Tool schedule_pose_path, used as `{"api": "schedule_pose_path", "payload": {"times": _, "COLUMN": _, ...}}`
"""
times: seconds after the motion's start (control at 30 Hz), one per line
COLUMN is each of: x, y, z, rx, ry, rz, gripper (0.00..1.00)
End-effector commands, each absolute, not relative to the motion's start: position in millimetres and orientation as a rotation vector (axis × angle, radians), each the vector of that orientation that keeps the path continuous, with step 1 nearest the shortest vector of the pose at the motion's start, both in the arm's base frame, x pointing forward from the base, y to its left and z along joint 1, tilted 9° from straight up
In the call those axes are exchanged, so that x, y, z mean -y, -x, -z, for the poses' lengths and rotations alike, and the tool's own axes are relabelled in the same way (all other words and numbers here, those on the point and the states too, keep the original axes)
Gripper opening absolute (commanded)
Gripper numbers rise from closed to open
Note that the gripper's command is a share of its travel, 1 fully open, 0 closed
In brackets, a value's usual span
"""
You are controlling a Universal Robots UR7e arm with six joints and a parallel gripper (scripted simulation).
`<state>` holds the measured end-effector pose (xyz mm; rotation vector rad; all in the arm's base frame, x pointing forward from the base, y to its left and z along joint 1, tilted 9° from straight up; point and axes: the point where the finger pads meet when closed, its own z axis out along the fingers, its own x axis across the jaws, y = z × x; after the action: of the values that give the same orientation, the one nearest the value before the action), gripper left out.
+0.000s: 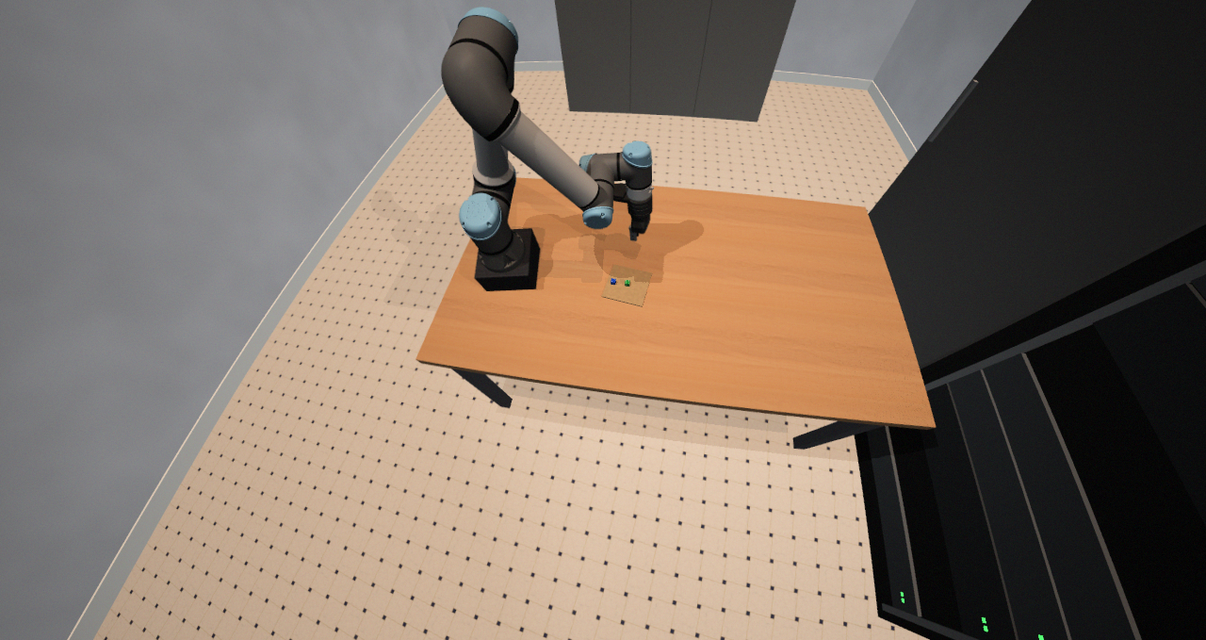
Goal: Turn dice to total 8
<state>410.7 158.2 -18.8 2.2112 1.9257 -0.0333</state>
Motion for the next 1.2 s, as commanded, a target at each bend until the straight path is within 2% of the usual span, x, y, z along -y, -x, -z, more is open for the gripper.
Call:
{"api": "schedule_pose_path", "payload": {"times": 0.0, "x": -158.3, "y": -410.3, "z": 18.4, "rx": -1.909, "ry": -2.185, "rz": -0.008, "gripper": 0.34}}
{"api": "schedule_pose_path", "payload": {"times": 1.17, "x": -159.7, "y": -403.7, "z": 19.6, "rx": -1.621, "ry": -1.763, "rz": -0.518, "gripper": 0.34}}
